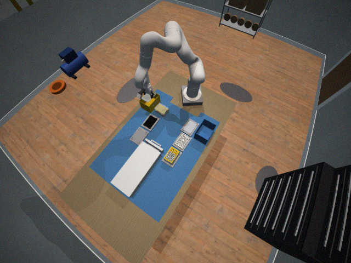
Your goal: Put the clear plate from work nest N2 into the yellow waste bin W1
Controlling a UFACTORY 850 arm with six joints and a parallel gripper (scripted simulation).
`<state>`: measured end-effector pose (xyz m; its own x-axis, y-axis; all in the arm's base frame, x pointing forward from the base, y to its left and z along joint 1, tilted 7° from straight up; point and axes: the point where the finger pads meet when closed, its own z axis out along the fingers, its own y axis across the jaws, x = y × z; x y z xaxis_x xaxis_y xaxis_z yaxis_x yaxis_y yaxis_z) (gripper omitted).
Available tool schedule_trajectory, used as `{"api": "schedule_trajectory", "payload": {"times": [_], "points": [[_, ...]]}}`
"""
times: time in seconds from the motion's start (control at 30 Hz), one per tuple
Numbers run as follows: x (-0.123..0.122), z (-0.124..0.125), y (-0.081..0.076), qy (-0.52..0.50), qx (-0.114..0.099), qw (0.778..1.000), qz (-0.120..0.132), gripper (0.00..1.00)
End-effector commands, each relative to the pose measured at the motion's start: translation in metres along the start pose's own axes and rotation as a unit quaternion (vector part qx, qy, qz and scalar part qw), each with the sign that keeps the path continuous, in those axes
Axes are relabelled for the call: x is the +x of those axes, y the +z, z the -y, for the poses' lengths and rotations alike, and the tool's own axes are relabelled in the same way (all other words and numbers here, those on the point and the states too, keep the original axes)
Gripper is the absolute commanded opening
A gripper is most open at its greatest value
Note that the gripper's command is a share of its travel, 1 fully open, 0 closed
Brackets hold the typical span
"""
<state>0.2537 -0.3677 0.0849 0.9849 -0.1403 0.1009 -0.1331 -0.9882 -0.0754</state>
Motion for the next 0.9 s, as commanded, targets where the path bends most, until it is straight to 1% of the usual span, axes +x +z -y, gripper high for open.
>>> {"api": "schedule_trajectory", "payload": {"times": [0.0,0.4,0.43,0.87], "points": [[0.0001,-0.0008,-0.0006,0.0,-0.001,1.0,-0.001,0.0],[0.0002,-0.0008,-0.0006,0.0,-0.001,1.0,-0.001,0.0],[0.0002,-0.0008,-0.0006,0.0,-0.001,1.0,-0.001,1.0],[0.0002,-0.0008,-0.0006,0.0,-0.001,1.0,-0.001,1.0]]}}
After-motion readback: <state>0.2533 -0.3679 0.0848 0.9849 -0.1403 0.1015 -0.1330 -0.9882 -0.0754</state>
